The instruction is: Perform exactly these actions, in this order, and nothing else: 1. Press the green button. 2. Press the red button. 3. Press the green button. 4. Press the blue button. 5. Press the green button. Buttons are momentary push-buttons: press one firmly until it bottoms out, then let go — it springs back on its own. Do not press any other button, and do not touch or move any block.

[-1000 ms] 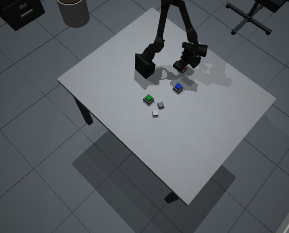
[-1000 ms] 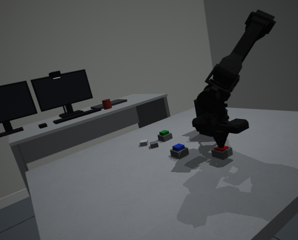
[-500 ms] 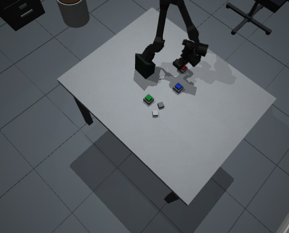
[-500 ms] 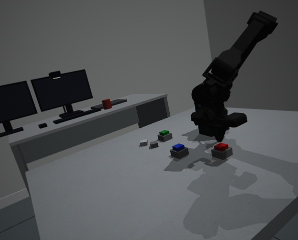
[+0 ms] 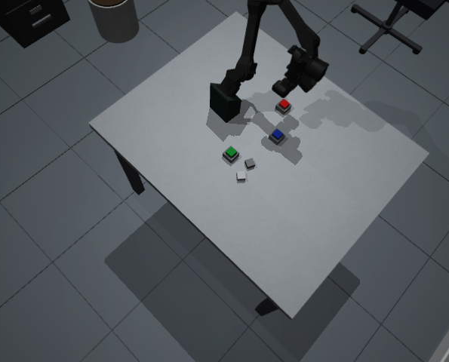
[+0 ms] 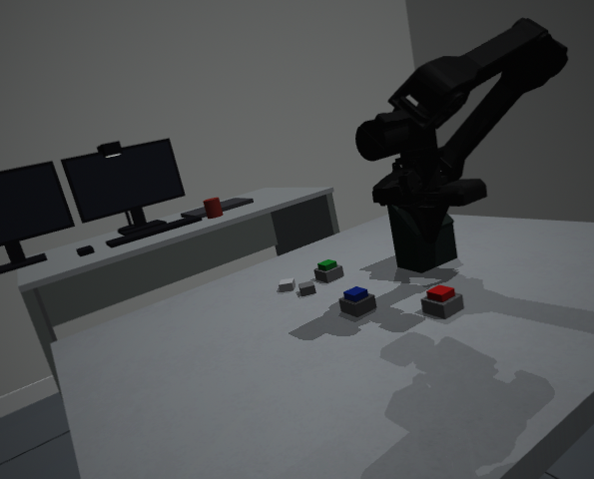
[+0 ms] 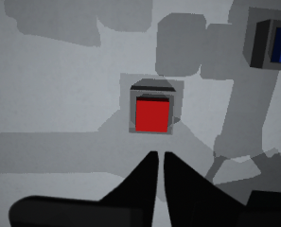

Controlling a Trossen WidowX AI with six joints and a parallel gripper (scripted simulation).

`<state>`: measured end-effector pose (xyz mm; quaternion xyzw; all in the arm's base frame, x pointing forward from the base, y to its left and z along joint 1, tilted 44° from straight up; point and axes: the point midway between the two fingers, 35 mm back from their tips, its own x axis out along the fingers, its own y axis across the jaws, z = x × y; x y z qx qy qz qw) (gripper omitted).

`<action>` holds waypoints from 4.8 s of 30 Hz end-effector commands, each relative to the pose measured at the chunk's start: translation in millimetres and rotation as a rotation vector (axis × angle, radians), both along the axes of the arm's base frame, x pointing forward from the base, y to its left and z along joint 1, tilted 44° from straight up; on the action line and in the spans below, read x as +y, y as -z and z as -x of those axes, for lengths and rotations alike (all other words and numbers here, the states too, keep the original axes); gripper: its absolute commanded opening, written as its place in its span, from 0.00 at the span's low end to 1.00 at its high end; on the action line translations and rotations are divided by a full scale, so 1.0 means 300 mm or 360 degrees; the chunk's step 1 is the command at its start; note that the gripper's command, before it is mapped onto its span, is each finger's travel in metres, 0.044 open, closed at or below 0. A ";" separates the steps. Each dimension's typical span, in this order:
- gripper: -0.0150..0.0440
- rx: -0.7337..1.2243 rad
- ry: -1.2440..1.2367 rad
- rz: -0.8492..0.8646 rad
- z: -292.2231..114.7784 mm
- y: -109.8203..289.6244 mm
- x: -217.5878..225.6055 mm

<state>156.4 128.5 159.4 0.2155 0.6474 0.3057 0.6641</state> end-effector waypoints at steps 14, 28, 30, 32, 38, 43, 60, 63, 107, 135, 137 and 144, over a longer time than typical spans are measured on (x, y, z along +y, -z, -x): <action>0.29 0.0014 0.0029 0.0161 -0.273 0.421 -0.525; 0.29 0.0004 -0.0006 0.0019 -0.121 0.736 -0.799; 0.29 0.0004 -0.0006 0.0019 -0.123 0.773 -0.769; 0.29 0.0003 -0.0006 0.0018 -0.120 0.857 -0.690; 0.29 0.0003 -0.0006 0.0016 -0.115 0.888 -0.657; 0.29 0.0003 -0.0006 0.0016 -0.115 0.905 -0.642; 0.29 0.0002 -0.0006 0.0013 -0.112 0.967 -0.582; 0.29 0.0002 -0.0006 0.0013 -0.112 0.968 -0.581; 0.29 0.0000 0.0002 0.0026 -0.309 0.333 -0.367; 0.29 0.0002 -0.0006 -0.0003 -0.292 0.464 -0.117; 0.29 0.0002 -0.0006 -0.0003 -0.292 0.472 -0.110; 0.29 0.0003 -0.0007 -0.0005 -0.289 0.499 -0.083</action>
